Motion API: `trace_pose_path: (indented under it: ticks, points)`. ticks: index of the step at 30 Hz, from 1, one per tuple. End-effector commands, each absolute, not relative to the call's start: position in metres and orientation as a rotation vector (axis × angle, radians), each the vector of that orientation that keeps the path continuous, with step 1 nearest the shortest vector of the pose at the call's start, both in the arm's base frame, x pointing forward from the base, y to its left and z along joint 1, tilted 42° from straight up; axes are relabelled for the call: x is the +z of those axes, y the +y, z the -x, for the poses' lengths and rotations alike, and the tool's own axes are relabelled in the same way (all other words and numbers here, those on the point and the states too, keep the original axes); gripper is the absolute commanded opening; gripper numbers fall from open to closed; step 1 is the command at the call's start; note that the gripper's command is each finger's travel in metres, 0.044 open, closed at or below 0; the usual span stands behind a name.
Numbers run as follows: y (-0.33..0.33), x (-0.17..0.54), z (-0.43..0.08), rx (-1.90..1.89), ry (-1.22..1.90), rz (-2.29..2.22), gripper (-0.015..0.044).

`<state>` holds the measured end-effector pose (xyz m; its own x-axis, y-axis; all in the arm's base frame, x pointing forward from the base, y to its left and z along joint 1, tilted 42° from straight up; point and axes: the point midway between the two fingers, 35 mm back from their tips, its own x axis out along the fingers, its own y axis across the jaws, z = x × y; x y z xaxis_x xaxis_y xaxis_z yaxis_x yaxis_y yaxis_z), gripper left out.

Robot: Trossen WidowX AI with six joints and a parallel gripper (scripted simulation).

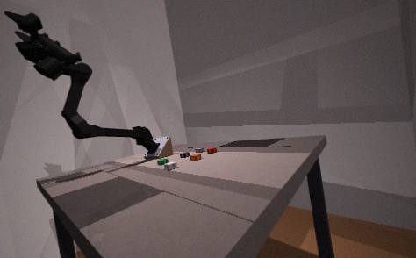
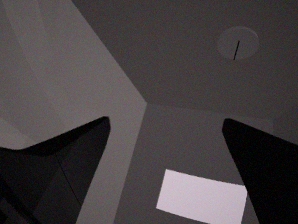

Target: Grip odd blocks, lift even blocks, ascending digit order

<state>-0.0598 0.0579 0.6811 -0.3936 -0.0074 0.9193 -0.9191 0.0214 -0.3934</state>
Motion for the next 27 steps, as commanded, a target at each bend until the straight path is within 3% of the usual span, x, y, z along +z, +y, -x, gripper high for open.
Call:
trace_pose_path:
  ticks: [1,4,14,27]
  points:
    - [0.064,0.681,0.058,1.485,-1.496,-0.971,0.04]
    - [0.141,0.673,0.033,1.516,-1.213,-0.811,0.04]
    - [0.256,0.619,-0.046,1.41,-0.706,-0.555,0.04]
    - [0.319,0.484,-0.184,1.037,-0.089,-0.278,0.04]
